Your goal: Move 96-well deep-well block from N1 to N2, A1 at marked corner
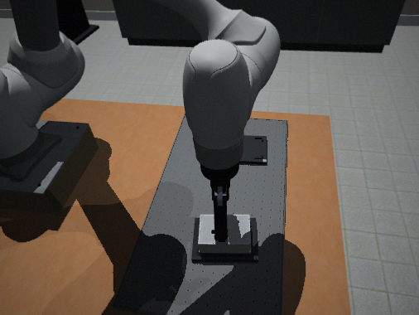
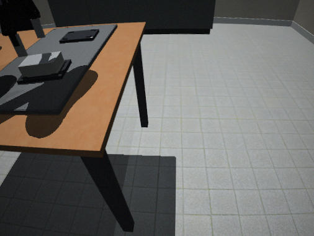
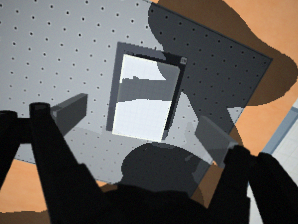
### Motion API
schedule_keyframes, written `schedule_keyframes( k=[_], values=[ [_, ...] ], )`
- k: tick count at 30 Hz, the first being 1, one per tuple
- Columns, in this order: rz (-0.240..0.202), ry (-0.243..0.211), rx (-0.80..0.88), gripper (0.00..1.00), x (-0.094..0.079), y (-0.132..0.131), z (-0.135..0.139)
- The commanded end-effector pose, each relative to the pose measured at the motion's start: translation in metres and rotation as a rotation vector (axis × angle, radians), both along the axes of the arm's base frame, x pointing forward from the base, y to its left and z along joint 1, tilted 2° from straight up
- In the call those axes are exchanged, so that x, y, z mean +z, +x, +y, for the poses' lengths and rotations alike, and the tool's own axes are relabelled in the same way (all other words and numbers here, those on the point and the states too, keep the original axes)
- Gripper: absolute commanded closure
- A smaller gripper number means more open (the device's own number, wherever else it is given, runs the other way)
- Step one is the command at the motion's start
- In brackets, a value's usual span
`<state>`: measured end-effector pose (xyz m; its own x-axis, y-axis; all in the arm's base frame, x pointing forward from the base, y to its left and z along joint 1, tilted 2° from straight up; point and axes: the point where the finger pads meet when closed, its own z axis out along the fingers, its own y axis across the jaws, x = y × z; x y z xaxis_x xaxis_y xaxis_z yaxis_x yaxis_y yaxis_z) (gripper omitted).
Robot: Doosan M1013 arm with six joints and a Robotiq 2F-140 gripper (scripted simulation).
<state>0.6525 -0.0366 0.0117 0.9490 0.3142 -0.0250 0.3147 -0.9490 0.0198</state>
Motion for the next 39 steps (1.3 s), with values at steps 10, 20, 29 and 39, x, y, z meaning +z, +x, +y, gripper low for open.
schedule_keyframes(
  k=[10, 20, 29, 39],
  values=[
    [-0.004, 0.001, -0.006, 0.00, -0.001, 0.003, 0.001],
    [-0.004, 0.001, -0.006, 0.00, -0.001, 0.003, 0.001],
    [-0.004, 0.001, -0.006, 0.00, -0.011, 0.003, 0.001],
    [-0.004, 0.001, -0.006, 0.00, -0.024, 0.003, 0.001]
  ],
)
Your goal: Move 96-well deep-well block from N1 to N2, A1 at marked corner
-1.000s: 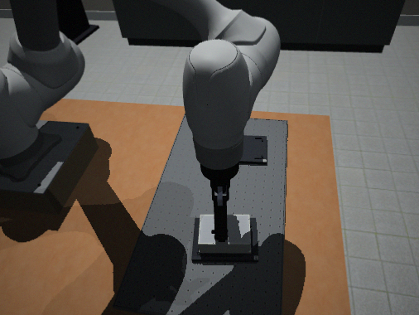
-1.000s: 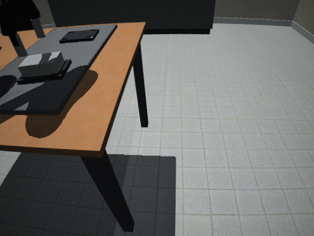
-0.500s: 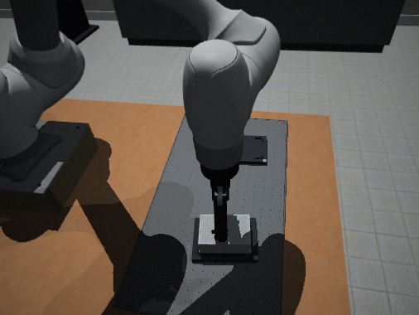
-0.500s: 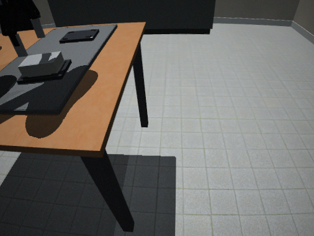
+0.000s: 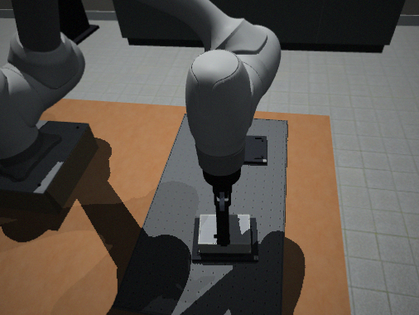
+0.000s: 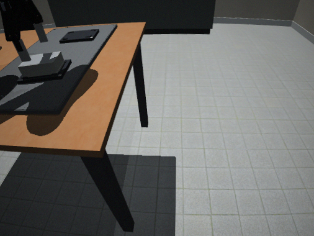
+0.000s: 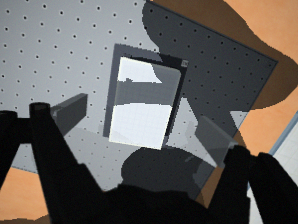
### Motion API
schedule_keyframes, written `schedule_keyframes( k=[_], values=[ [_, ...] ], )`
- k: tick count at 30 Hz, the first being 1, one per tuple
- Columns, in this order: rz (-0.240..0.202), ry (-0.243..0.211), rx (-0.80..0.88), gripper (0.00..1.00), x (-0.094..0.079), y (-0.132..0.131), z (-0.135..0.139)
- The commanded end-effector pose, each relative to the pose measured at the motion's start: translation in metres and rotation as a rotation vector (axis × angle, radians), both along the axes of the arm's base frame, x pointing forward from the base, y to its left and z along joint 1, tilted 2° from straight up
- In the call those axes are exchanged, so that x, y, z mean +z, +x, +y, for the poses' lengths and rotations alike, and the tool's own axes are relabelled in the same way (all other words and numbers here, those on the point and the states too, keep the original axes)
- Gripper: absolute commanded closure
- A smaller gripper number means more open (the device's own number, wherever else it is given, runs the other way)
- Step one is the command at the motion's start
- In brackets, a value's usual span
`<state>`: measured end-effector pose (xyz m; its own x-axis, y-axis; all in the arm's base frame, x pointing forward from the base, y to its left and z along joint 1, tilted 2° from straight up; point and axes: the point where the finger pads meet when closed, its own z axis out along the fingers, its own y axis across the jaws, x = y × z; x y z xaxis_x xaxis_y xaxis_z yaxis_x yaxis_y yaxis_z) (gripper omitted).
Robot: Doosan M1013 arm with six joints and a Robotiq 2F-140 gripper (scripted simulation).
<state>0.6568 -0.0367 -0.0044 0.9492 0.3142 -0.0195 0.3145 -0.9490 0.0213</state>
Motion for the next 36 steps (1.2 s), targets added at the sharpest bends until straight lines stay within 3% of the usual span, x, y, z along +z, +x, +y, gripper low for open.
schedule_keyframes(
  k=[1, 26, 36],
  values=[
    [0.002, 0.001, -0.006, 0.00, -0.010, -0.001, 0.001],
    [0.002, 0.001, -0.006, 0.00, -0.048, -0.002, 0.000],
    [0.002, 0.001, -0.006, 0.00, -0.055, -0.002, 0.000]
  ],
)
